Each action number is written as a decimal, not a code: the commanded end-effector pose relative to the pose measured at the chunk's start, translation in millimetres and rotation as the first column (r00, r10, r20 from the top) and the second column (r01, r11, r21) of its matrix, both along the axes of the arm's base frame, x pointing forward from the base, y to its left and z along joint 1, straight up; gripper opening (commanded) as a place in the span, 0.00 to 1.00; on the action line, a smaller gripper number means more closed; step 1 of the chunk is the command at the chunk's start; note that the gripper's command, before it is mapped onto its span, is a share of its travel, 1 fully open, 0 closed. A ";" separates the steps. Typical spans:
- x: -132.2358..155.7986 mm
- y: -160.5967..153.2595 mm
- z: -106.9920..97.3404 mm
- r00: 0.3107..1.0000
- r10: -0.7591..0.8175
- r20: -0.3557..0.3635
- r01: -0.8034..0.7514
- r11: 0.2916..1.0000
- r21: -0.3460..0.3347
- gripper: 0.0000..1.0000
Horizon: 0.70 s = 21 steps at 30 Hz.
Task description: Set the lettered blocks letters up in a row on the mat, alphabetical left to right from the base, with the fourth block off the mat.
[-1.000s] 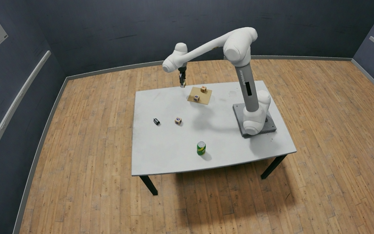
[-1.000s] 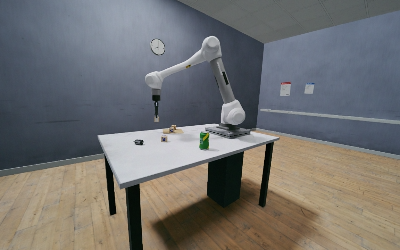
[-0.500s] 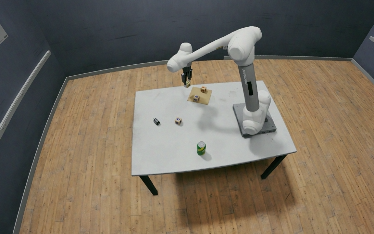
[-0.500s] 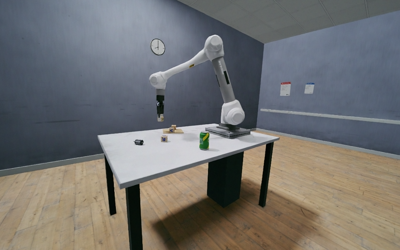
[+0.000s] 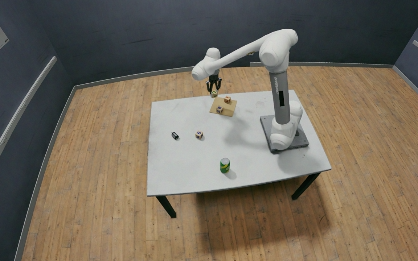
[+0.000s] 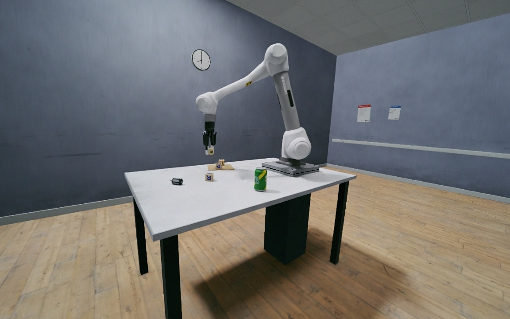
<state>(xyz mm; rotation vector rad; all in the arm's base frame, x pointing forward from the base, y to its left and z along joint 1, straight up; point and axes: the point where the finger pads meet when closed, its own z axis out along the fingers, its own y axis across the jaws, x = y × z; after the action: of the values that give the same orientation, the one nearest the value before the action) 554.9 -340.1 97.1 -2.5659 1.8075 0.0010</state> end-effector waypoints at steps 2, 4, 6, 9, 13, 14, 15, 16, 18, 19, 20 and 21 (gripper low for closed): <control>-15.7 3.3 -0.1 0.986 -0.169 0.003 0.169 0.986 -0.007 0.33; -21.2 4.5 -0.3 0.973 -0.232 0.004 0.232 0.973 -0.007 0.33; -26.5 5.7 -0.6 0.956 -0.292 0.004 0.292 0.956 -0.007 0.33; -34.6 7.6 -1.2 0.925 -0.381 0.004 0.381 0.925 -0.006 0.33; -40.0 8.9 -1.5 0.899 -0.439 0.004 0.439 0.899 -0.006 0.33; -46.1 10.4 -2.0 0.865 -0.501 0.005 0.501 0.865 -0.006 0.33; -48.7 11.1 -2.2 0.849 -0.528 0.005 0.528 0.849 -0.006 0.33; -51.4 11.8 -2.4 0.833 -0.554 0.005 0.554 0.833 -0.005 0.33; -56.8 13.2 -2.8 0.796 -0.605 0.005 0.605 0.796 -0.005 0.33; -59.5 14.0 -3.1 0.776 -0.630 0.005 0.630 0.776 -0.005 0.33; -62.1 14.7 -3.3 0.756 -0.654 0.005 0.654 0.756 -0.005 0.33; -64.8 15.5 -3.6 0.735 -0.678 0.005 0.678 0.735 -0.005 0.33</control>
<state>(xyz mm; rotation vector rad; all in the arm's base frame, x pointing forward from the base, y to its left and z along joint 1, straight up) 500.3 -327.7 94.1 -1.8708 2.5202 0.0022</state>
